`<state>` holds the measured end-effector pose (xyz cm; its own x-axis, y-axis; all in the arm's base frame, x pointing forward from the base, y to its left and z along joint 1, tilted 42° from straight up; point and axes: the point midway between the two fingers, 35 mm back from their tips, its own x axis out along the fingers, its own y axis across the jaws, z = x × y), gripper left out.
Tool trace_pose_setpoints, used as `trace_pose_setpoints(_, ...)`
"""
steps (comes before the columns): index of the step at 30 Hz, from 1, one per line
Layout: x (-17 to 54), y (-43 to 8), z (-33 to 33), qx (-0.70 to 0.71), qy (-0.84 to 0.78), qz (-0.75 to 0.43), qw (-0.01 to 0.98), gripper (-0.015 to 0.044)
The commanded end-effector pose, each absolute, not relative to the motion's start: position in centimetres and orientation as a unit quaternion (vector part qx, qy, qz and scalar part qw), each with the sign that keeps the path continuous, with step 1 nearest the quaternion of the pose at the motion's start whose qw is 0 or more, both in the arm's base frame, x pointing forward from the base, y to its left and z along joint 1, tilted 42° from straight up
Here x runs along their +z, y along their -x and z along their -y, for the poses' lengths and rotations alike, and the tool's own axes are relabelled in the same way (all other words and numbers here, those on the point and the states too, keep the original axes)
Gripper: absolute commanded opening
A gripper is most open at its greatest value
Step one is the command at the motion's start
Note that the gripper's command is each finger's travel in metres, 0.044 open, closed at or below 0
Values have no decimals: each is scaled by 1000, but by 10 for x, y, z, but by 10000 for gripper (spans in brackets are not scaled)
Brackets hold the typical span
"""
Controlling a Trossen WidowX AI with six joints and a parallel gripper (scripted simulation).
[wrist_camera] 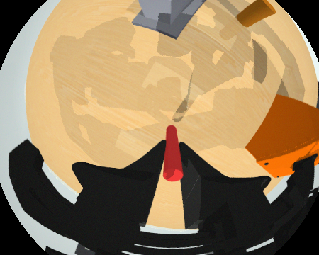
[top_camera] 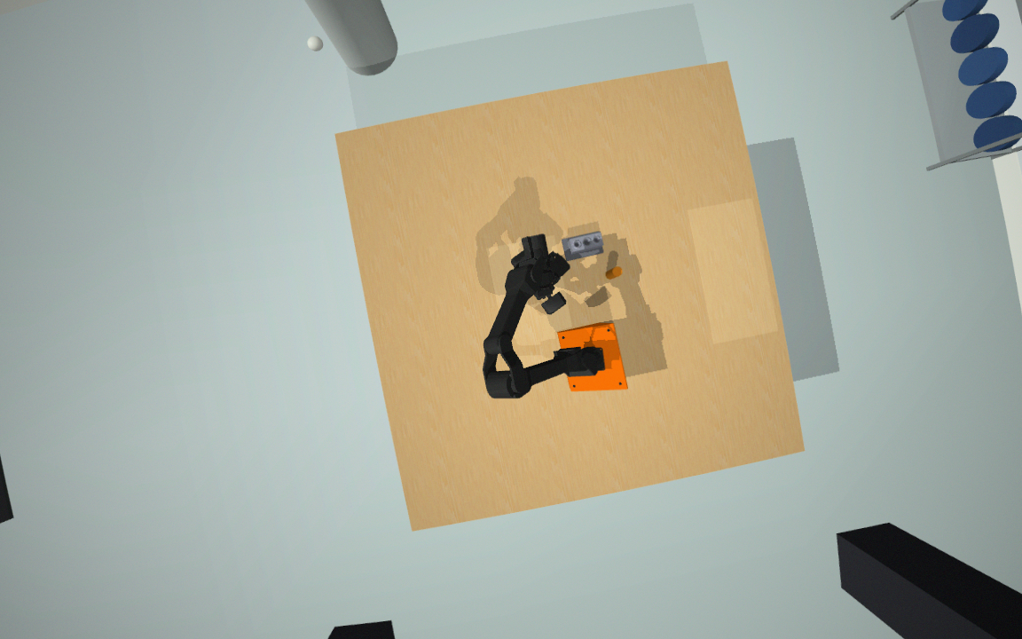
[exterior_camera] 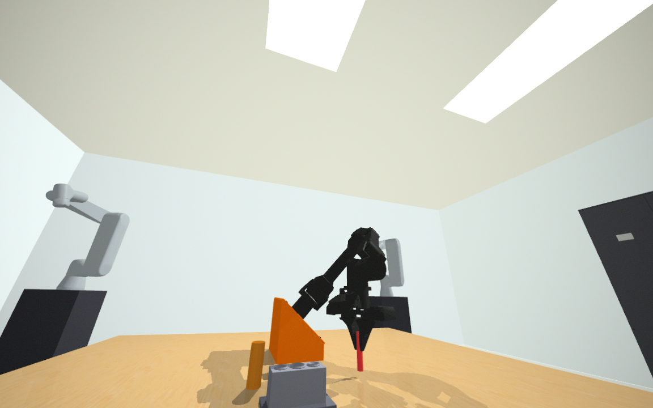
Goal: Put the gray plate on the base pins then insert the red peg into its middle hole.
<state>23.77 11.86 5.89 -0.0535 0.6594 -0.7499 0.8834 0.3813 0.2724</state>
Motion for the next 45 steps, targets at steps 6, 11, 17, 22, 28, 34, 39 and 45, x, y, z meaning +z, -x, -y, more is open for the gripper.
trace_pose_setpoints(6,78,-243,-101,-131,-539,-713,429,0)
trace_pose_setpoints(11,89,-246,-90,-132,-539,-713,429,0)
trace_pose_setpoints(17,103,-248,-78,-131,-539,-713,429,0)
trace_pose_setpoints(22,100,-251,-77,-131,-541,-713,427,0)
trace_pose_setpoints(28,94,-264,-68,-132,-541,-712,428,0)
trace_pose_setpoints(34,86,-275,-58,-133,-540,-711,430,0)
trace_pose_setpoints(39,80,-285,-49,-133,-539,-711,431,0)
trace_pose_setpoints(45,71,-296,-39,-134,-539,-711,431,0)
